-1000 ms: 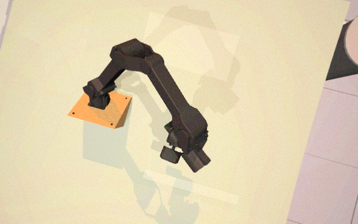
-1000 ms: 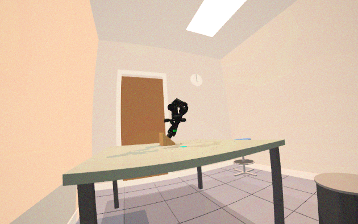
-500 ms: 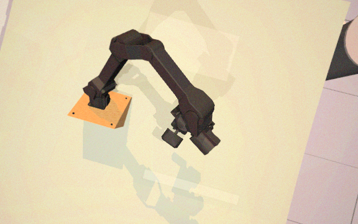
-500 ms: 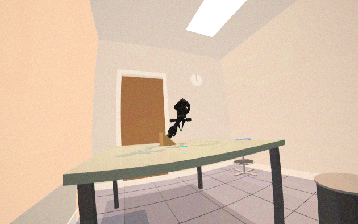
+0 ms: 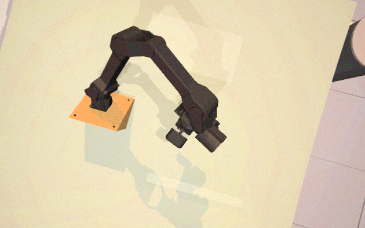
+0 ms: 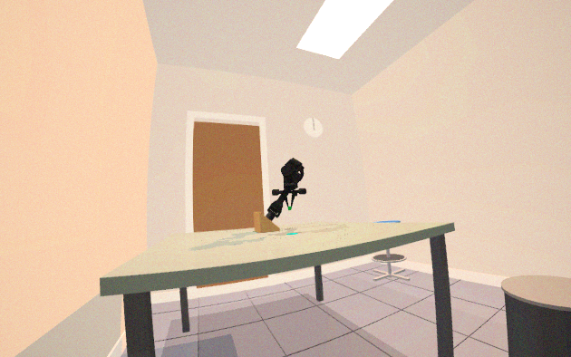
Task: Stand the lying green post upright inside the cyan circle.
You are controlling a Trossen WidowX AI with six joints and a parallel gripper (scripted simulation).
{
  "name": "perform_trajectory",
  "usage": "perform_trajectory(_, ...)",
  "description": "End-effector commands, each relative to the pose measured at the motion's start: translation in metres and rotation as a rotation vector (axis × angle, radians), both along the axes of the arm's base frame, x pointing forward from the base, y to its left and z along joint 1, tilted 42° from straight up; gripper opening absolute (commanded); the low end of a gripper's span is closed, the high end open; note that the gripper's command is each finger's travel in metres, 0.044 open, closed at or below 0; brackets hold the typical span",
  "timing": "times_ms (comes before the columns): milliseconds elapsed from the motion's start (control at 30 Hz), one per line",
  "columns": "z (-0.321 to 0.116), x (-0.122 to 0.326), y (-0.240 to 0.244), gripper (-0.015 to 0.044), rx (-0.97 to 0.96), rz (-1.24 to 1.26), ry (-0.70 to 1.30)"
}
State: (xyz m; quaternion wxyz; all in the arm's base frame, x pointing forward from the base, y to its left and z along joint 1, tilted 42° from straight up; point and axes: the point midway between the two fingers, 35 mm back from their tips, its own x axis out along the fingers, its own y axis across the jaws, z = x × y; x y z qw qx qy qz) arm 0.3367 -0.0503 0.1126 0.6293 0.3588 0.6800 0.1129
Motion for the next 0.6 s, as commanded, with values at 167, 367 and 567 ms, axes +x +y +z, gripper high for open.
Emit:
perform_trajectory(167,-0.009,-0.002,0.002,0.0022,-0.053,-0.003,-0.008)
perform_trajectory(367,-0.013,-0.001,0.003,0.0022,-0.087,-0.007,-0.024)
perform_trajectory(567,-0.017,-0.001,0.004,0.0022,-0.120,-0.011,-0.040)
